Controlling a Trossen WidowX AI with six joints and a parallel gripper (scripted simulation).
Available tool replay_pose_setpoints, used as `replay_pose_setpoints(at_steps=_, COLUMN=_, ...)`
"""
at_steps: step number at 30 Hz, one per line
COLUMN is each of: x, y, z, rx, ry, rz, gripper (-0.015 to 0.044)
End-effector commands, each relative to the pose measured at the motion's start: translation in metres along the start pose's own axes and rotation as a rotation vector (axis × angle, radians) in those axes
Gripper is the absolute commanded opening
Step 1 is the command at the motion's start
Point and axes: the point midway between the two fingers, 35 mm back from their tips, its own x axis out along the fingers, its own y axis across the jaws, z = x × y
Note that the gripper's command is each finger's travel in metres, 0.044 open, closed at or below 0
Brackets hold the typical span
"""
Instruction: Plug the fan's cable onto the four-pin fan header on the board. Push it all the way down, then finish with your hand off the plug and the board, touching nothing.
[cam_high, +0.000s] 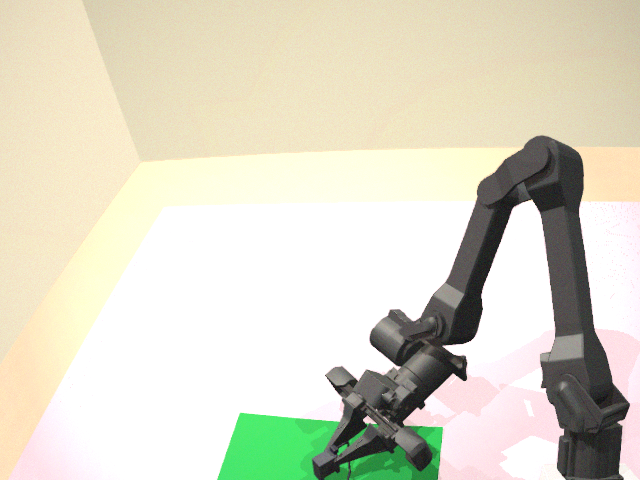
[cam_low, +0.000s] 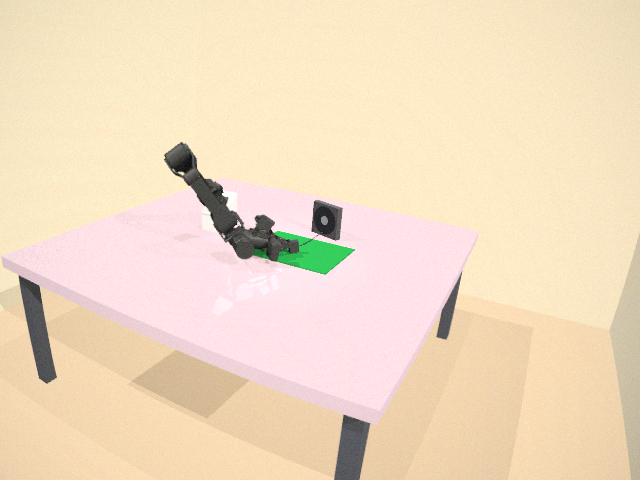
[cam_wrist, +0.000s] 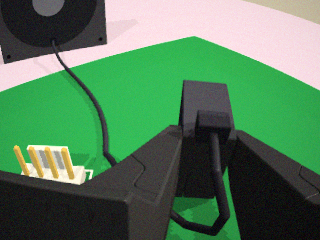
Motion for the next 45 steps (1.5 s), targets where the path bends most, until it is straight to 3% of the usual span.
replay_pose_setpoints(at_steps=1, x=-0.0003, y=-0.0001, z=0.0003, rx=0.001, ry=0.001, rz=-0.001, gripper=0.0)
replay_pose_setpoints(at_steps=38, x=-0.0003, y=-0.0001, z=0.0003, rx=0.001, ry=0.001, rz=-0.001, gripper=0.0)
replay_pose_setpoints(at_steps=43, x=0.0, y=0.0, z=0.0001, rx=0.0, ry=0.0, rz=0.0, gripper=0.0131)
replay_pose_setpoints(at_steps=45, x=0.0, y=0.0, z=0.0001, rx=0.0, ry=0.0, rz=0.0, gripper=0.014)
